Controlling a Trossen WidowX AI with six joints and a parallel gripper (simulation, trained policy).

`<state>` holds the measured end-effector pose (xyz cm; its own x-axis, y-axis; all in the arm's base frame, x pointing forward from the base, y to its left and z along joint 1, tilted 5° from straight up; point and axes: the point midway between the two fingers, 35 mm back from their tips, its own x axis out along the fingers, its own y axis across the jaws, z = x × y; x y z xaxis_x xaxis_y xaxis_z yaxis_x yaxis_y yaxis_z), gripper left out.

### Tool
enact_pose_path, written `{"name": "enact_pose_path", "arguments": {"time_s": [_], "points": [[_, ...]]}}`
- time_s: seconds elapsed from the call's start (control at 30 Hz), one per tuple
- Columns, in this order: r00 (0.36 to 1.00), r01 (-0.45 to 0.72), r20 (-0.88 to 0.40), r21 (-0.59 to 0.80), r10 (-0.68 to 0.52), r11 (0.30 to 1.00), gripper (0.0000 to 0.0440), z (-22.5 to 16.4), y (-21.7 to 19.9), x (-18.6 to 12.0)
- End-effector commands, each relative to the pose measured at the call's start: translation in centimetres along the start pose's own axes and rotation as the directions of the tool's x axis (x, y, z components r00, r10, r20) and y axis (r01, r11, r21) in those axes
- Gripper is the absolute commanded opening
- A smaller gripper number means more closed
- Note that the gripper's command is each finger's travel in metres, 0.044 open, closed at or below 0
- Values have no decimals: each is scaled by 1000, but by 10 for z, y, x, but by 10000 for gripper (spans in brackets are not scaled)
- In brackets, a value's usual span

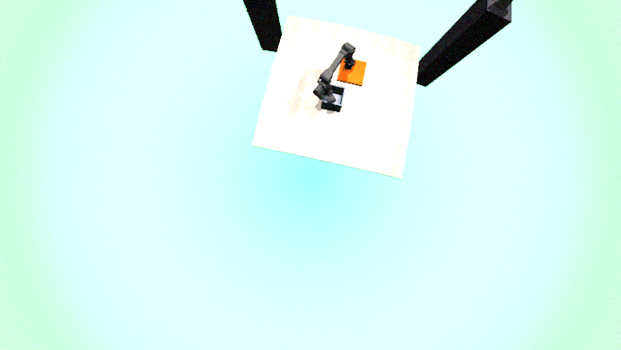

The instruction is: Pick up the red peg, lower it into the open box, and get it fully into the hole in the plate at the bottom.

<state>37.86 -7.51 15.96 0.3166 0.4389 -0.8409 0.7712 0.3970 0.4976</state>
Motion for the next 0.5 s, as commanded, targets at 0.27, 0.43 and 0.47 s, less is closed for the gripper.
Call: {"name": "enact_pose_path", "arguments": {"time_s": [0.27,0.43,0.47], "points": [[991,-131,14,-123,134,984,150,2,33,-24],[986,-162,14,-162,167,973,150,2,41,-30],[985,-169,14,-170,173,971,150,2,43,-31]]}}
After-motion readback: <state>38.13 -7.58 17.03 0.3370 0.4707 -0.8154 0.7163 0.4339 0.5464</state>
